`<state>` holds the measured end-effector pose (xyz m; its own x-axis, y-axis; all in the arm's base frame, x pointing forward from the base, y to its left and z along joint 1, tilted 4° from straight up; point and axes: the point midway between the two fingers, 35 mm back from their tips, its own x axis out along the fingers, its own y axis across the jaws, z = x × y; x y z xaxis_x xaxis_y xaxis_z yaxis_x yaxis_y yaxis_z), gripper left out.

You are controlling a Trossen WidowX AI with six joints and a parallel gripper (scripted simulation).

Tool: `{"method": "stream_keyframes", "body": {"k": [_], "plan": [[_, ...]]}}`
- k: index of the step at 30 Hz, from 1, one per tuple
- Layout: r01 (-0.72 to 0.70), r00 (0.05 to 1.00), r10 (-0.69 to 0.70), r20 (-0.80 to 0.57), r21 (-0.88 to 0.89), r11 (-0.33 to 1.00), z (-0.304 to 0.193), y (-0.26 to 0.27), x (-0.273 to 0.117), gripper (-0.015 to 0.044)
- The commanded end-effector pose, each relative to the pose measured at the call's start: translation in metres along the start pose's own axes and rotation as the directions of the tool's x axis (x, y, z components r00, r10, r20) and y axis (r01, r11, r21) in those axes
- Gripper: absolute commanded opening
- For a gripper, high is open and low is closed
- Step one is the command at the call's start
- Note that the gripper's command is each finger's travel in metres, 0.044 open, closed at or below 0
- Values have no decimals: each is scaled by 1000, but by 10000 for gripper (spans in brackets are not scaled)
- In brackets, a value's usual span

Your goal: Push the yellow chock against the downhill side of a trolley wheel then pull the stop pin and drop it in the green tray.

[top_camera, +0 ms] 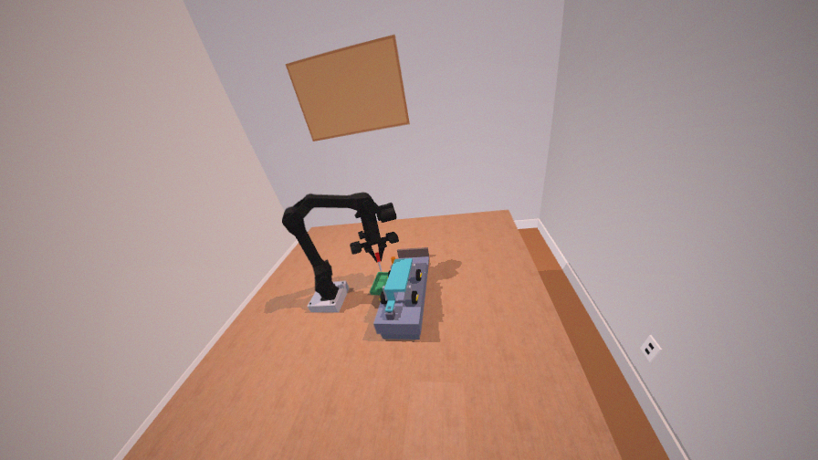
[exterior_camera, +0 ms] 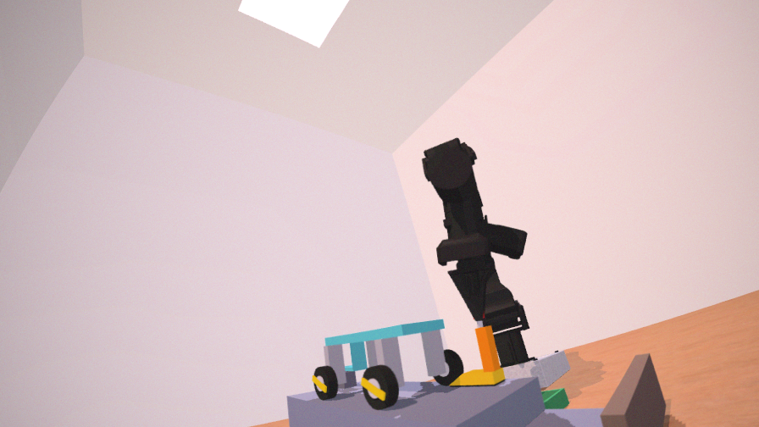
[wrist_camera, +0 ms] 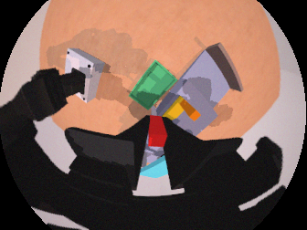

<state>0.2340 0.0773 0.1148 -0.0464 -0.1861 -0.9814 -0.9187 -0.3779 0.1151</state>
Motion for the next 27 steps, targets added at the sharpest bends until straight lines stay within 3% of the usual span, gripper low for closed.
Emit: {"method": "stream_keyframes", "body": {"k": [1, 13, 27], "plan": [[19, 1000, -15, 27, -139, 990, -1, 1, 0, 0], [81, 995, -41, 92, -480, 873, -3, 2, 0, 0], [178, 983, -78, 164, -785, 593, -6, 3, 0, 0]]}}
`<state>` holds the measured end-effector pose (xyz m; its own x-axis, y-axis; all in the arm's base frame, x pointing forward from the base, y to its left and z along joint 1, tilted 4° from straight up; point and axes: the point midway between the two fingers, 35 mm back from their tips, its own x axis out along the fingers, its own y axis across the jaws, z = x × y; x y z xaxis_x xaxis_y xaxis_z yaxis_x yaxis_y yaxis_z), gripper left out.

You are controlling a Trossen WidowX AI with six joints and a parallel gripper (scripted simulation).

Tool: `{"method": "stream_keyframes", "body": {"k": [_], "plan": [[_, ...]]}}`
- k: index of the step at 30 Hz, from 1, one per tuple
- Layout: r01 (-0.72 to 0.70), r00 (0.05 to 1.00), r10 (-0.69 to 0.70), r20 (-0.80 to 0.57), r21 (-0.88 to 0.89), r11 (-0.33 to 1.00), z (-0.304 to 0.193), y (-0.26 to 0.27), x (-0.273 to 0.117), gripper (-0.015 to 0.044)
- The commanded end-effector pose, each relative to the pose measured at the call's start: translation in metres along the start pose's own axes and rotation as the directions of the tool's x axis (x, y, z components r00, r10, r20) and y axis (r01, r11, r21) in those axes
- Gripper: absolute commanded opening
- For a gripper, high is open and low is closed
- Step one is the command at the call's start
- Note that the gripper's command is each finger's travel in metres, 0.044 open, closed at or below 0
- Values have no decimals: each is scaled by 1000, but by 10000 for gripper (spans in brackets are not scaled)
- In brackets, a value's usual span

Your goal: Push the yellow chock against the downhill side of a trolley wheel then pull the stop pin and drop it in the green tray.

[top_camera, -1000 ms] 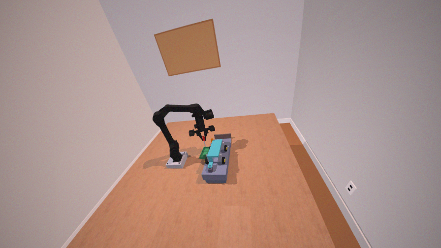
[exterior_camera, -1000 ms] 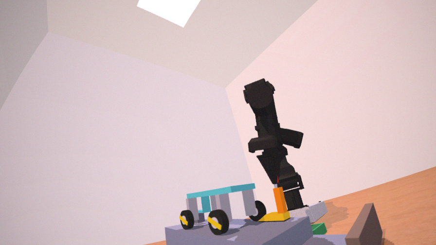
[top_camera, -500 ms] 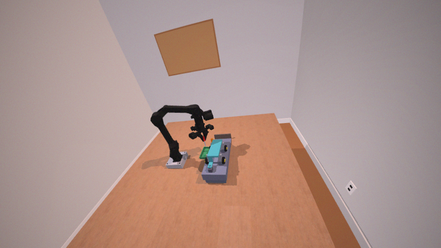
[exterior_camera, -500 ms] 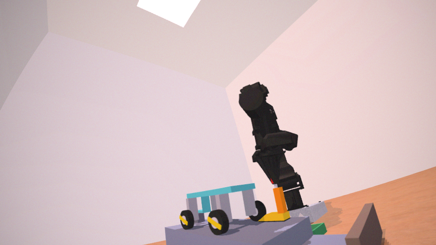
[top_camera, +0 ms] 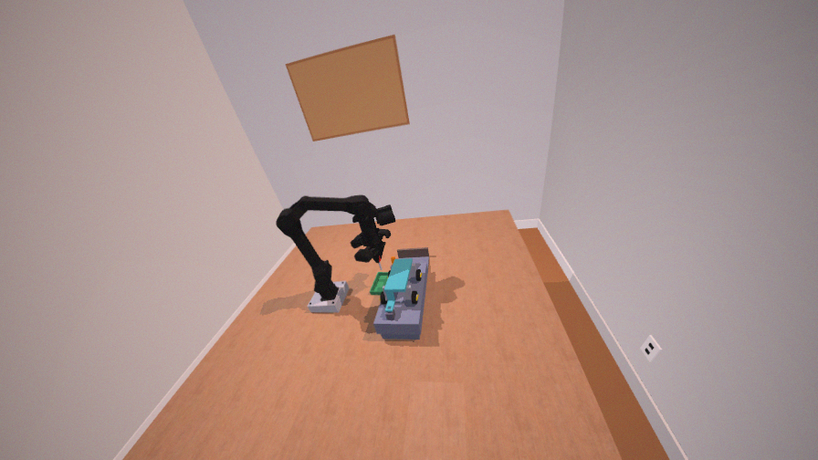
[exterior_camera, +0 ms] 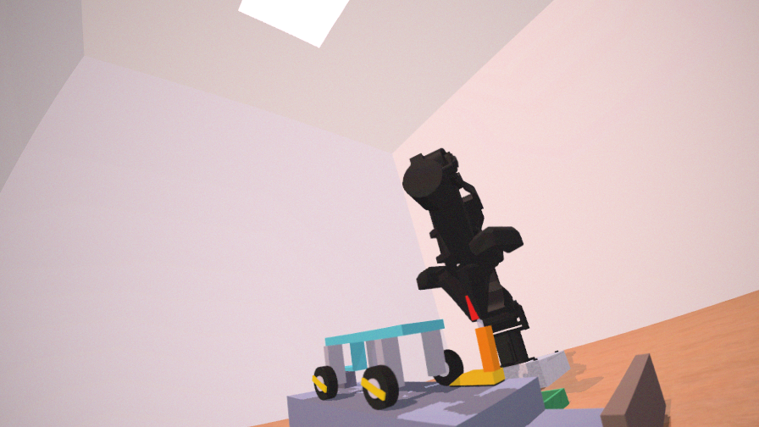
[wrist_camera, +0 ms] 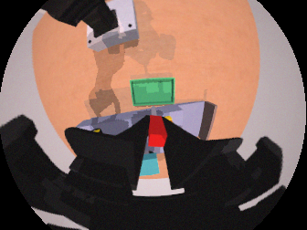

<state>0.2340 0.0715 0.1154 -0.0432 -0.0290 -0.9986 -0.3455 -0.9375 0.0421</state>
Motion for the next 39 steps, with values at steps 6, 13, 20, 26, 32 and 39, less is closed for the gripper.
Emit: {"method": "stream_keyframes", "body": {"k": [6, 13, 20, 26, 32, 39], "plan": [[28, 1000, -28, 5, -126, 992, 0, 1, -1, 0], [33, 999, -31, 10, -155, 987, 7, 3, 8, 0], [38, 999, -35, 16, -189, 981, 16, 5, 19, 0], [86, 996, -82, 29, -187, 979, 16, 4, 25, 0], [191, 981, -185, 48, -185, 964, 17, -2, 41, 0], [211, 977, -205, 51, -184, 960, 19, -13, 62, 0]]}}
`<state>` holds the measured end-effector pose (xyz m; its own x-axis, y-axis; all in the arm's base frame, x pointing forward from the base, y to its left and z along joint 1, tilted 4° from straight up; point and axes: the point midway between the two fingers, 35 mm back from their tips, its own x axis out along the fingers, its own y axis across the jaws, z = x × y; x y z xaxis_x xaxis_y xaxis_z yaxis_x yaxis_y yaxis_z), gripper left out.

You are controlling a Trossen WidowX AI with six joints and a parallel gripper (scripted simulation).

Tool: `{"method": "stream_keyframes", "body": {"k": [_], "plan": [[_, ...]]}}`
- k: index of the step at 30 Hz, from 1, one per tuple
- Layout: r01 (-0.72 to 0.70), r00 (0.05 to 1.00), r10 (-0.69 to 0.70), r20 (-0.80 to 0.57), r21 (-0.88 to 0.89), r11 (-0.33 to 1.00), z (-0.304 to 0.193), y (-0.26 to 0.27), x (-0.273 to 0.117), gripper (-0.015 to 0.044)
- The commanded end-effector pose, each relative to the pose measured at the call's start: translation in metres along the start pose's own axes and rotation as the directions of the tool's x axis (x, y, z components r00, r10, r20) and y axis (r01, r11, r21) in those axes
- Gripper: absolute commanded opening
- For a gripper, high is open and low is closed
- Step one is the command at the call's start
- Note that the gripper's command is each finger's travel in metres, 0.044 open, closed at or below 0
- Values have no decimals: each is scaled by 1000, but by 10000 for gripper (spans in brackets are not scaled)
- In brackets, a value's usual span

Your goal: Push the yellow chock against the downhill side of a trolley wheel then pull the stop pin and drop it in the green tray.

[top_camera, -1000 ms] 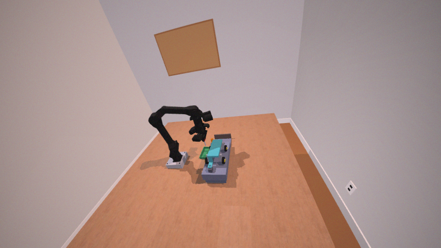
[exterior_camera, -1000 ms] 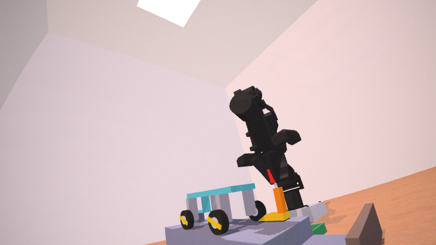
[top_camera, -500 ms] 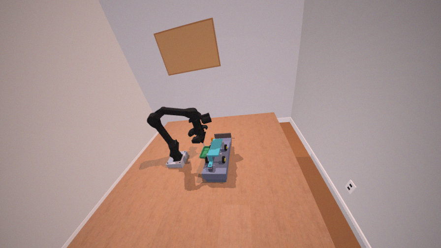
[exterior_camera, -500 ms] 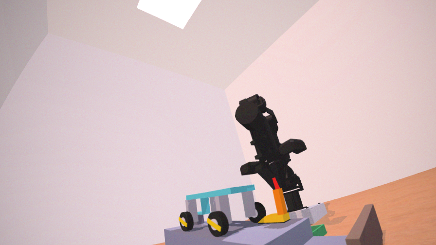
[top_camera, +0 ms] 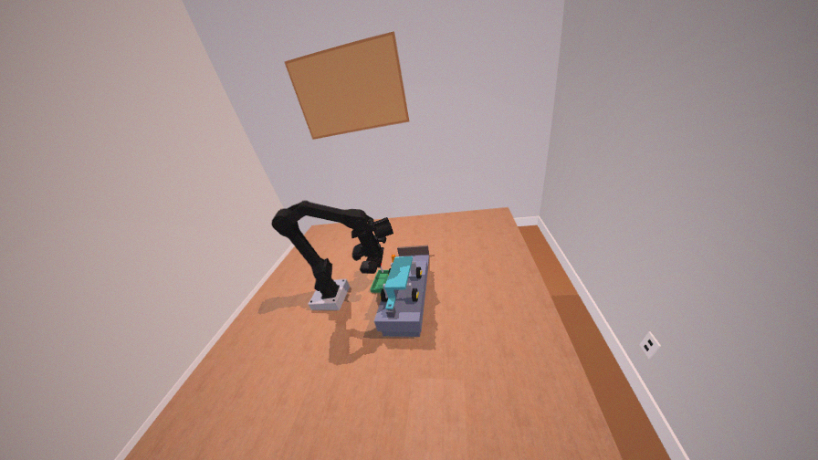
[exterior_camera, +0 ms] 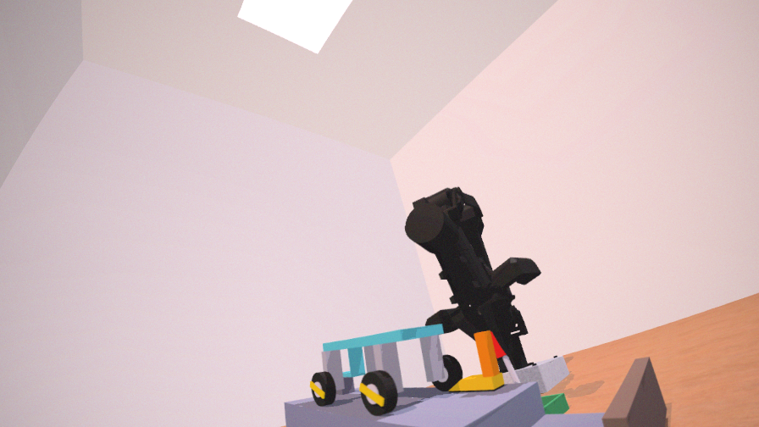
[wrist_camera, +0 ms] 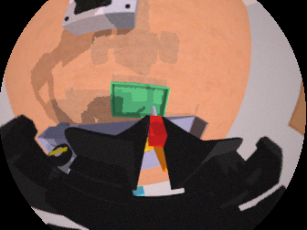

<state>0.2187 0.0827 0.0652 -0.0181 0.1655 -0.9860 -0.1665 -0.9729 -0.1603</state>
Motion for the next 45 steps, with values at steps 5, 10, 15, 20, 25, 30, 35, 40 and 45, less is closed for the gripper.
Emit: {"method": "stream_keyframes", "body": {"k": [5, 10, 15, 20, 25, 30, 35, 40, 45], "plan": [[16, 1000, -16, 4, 1, 1000, 2, -9, 27, 0], [17, 1000, -17, 4, 1, 1000, 3, -12, 35, 0], [17, 1000, -17, 4, 1, 1000, 3, -11, 35, 79], [16, 1000, -16, 4, 1, 1000, 2, -8, 35, 190], [16, 1000, -16, 4, 1, 1000, 2, -4, 36, 190], [16, 1000, -16, 4, 1, 1000, 2, -1, 36, 190], [16, 1000, -16, 4, 1, 1000, 2, 2, 37, 190], [15, 1000, -15, 4, 1, 1000, 1, 5, 37, 190], [15, 1000, -15, 4, 1, 1000, 1, 8, 38, 190]]}}
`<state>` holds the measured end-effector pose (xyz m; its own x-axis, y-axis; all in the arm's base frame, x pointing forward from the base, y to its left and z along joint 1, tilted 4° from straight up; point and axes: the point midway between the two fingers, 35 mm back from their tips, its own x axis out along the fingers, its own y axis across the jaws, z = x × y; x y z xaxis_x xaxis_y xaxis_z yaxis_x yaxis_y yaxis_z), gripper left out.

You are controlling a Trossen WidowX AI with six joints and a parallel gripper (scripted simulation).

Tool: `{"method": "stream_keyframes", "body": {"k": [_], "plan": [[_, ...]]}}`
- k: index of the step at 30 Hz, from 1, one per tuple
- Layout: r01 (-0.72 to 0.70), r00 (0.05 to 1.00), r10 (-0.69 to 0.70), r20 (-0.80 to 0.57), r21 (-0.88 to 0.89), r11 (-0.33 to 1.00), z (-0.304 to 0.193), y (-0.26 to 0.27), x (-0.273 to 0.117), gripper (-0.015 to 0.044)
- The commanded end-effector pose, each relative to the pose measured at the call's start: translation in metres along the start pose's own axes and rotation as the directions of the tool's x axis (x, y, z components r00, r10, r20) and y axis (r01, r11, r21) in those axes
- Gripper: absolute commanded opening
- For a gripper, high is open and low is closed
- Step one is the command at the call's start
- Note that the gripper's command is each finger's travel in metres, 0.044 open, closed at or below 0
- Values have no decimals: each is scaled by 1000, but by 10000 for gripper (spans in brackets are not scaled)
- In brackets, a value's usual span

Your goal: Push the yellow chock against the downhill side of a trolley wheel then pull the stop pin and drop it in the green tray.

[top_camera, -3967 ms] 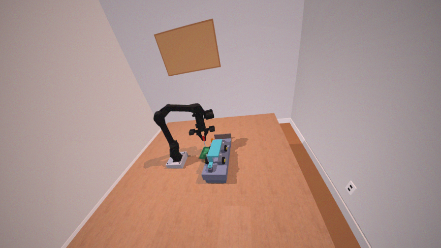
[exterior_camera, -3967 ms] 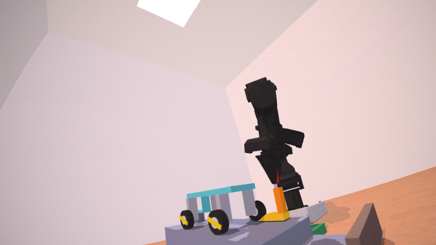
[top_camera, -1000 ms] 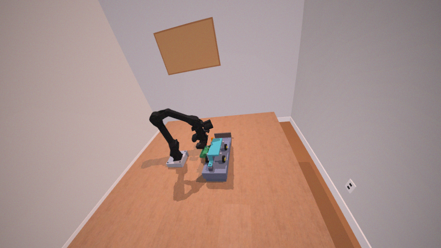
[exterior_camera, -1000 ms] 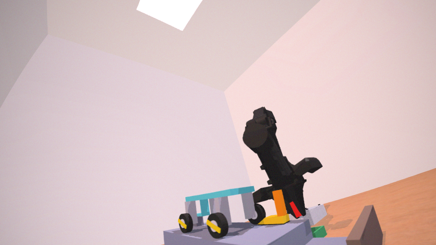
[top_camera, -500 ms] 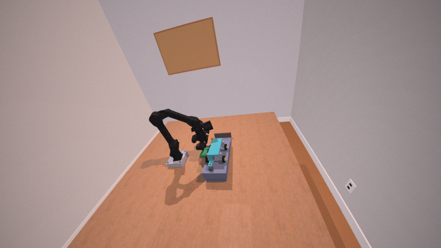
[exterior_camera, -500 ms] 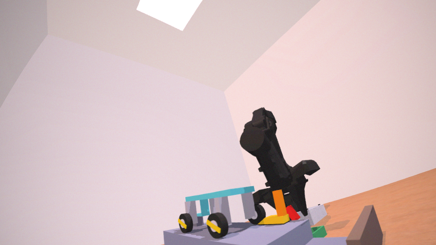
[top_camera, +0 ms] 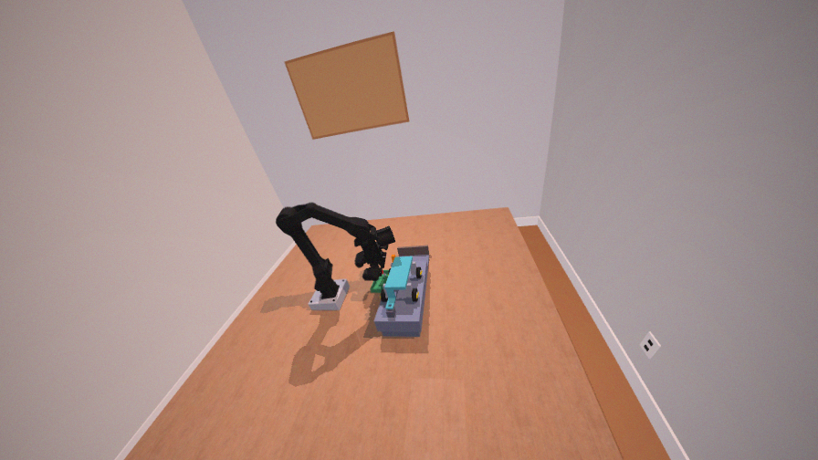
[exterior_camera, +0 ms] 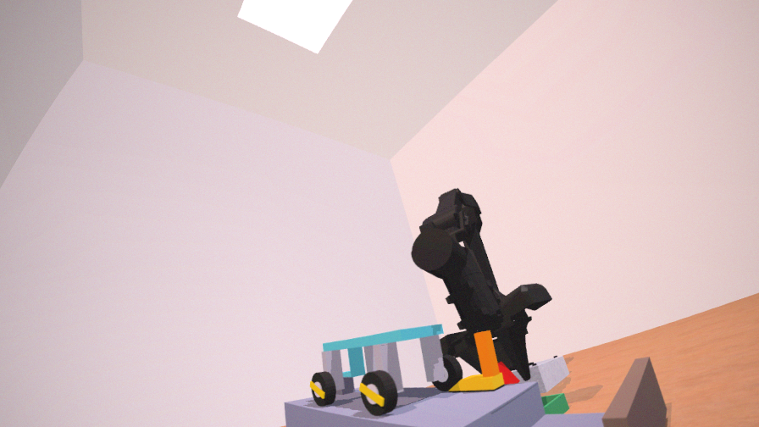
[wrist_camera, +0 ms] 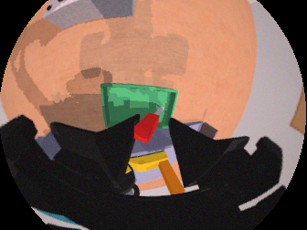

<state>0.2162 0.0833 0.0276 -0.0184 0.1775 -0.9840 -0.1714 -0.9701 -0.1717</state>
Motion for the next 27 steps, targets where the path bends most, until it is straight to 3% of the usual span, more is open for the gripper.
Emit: {"method": "stream_keyframes", "body": {"k": [1, 27], "plan": [[3, 1000, -3, 2, -3, 1000, 0, 3, 1, 190], [2, 1000, -2, 2, -3, 1000, 0, 17, 7, 190]]}}
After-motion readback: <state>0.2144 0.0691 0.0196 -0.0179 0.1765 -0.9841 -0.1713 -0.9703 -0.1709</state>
